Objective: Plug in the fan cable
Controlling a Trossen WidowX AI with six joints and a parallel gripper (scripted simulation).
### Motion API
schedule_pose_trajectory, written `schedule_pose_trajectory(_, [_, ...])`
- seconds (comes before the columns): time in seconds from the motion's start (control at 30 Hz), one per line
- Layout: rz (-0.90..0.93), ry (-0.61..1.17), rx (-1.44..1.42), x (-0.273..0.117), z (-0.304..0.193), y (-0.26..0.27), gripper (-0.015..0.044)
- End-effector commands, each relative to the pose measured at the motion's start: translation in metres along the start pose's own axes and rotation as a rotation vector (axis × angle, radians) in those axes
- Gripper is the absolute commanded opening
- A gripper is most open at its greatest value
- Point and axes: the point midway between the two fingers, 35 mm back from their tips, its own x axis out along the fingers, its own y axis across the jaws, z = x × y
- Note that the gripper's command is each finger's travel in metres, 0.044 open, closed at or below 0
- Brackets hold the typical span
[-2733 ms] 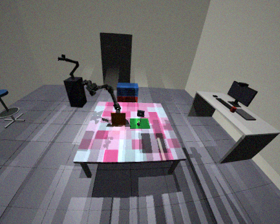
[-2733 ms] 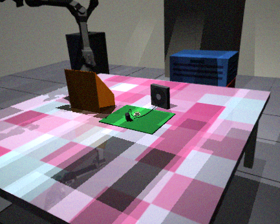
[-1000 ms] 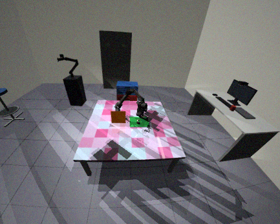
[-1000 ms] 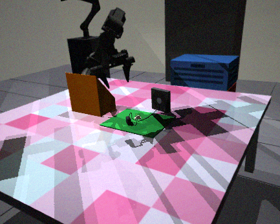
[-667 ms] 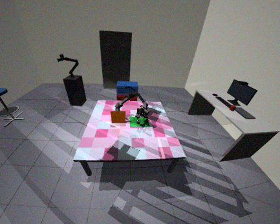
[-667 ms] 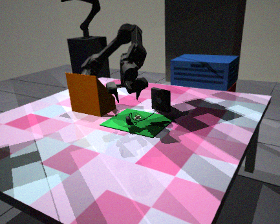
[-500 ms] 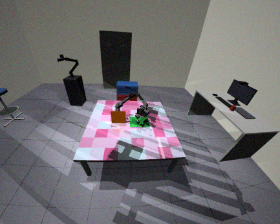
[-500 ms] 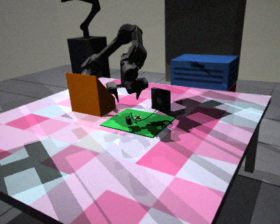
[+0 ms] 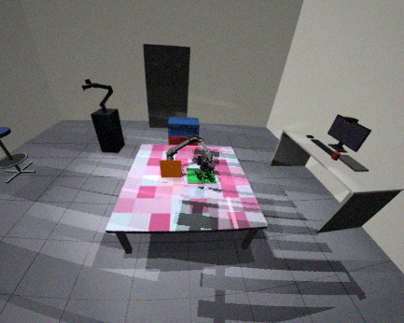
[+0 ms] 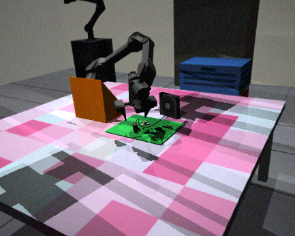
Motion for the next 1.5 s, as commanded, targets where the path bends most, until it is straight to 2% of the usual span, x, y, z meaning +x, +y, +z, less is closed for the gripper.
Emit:
schedule_pose_trajectory(0.0, [0.003, 0.005, 0.010, 0.008, 0.001, -0.002, 0.0440])
schedule_pose_trajectory(0.67, [0.004, 0.007, 0.010, 0.039, 0.008, -0.002, 0.0440])
schedule_pose_trajectory(1.03, [0.004, 0.007, 0.010, 0.040, 0.008, -0.002, 0.0440])
schedule_pose_trajectory(1.47, [0.002, 0.002, 0.001, 0.038, 0.008, 0.000, 0.0099])
